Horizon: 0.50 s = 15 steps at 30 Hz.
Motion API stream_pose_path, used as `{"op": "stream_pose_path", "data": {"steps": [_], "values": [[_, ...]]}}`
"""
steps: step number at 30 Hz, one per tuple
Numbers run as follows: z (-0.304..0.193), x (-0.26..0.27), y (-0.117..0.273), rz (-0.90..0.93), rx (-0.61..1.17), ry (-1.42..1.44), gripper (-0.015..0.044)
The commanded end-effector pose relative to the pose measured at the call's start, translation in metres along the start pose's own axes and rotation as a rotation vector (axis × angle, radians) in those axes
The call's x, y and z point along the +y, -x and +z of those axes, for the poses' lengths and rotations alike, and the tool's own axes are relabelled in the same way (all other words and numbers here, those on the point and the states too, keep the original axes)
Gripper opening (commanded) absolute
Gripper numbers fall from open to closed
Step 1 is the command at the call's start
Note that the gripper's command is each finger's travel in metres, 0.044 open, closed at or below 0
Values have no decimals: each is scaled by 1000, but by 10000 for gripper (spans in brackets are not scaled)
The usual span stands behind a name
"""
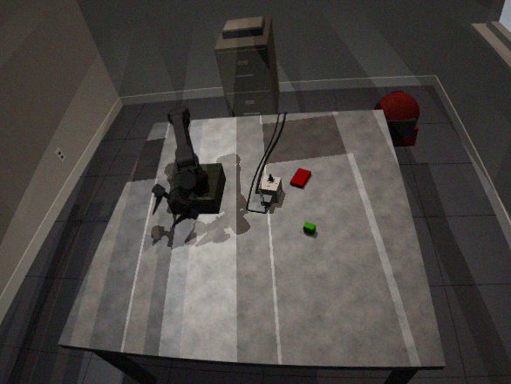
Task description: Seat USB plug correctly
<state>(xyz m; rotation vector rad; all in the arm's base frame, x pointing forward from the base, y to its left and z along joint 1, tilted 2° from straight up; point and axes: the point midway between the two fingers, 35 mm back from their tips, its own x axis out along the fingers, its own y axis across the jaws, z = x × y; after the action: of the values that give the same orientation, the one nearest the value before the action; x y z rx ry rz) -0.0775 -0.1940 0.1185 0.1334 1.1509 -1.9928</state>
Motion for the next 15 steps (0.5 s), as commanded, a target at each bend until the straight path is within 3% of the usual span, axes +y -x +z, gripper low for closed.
{"op": "stream_pose_path", "data": {"steps": [1, 7, 15], "values": [[2, 2, 1, 10, -4, 12, 426], [48, 62, 38, 303, -146, 423, 440], [70, 154, 133, 663, -410, 1069, 440]]}}
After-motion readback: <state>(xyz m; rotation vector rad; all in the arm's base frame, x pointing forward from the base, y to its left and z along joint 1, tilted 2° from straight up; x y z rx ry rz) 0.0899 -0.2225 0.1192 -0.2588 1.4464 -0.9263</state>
